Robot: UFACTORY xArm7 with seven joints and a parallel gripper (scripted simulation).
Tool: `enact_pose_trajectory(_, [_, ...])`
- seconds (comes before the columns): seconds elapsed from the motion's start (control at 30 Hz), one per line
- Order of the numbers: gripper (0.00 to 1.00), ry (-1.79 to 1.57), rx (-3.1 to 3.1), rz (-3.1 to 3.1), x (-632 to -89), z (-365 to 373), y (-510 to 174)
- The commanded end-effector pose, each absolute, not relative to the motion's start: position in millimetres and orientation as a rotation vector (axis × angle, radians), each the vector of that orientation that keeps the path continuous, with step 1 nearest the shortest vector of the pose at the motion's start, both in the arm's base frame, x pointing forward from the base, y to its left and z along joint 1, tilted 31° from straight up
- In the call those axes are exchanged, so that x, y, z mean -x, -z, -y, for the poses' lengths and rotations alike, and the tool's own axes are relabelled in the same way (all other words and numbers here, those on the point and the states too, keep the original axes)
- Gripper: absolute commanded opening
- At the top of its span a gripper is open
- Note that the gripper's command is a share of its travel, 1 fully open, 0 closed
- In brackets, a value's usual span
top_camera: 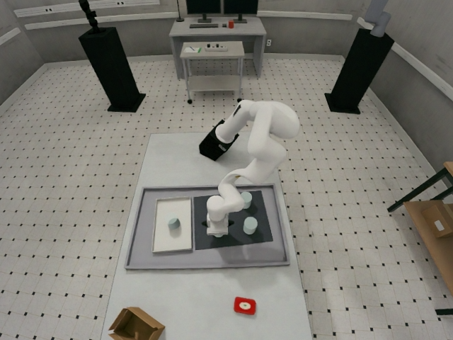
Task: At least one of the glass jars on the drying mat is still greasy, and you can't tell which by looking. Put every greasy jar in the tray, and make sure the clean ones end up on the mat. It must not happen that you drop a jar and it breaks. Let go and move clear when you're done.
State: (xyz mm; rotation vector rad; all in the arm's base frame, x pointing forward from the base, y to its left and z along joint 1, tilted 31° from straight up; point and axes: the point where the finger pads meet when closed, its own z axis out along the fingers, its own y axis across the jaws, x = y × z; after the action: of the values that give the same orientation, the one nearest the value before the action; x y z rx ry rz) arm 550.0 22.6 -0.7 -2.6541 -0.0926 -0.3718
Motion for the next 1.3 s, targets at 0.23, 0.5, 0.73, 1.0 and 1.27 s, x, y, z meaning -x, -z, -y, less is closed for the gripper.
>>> enact_pose_trajectory(0.23, [0.72,0.377,2.655,0.091,-551.2,-20.9,-0.8])
enact_pose_trajectory(0.5, [0.72,0.377,2.655,0.091,-551.2,-20.9,-0.8])
enact_pose_trajectory(0.73, [0.69,0.377,2.655,0.091,-551.2,-20.9,-0.8])
enact_pose_trajectory(1.0, [0.69,0.377,2.655,0.091,-551.2,-20.9,-0.8])
enact_pose_trajectory(1.27, [0.00,0.377,2.655,0.091,-551.2,-20.9,-0.8])
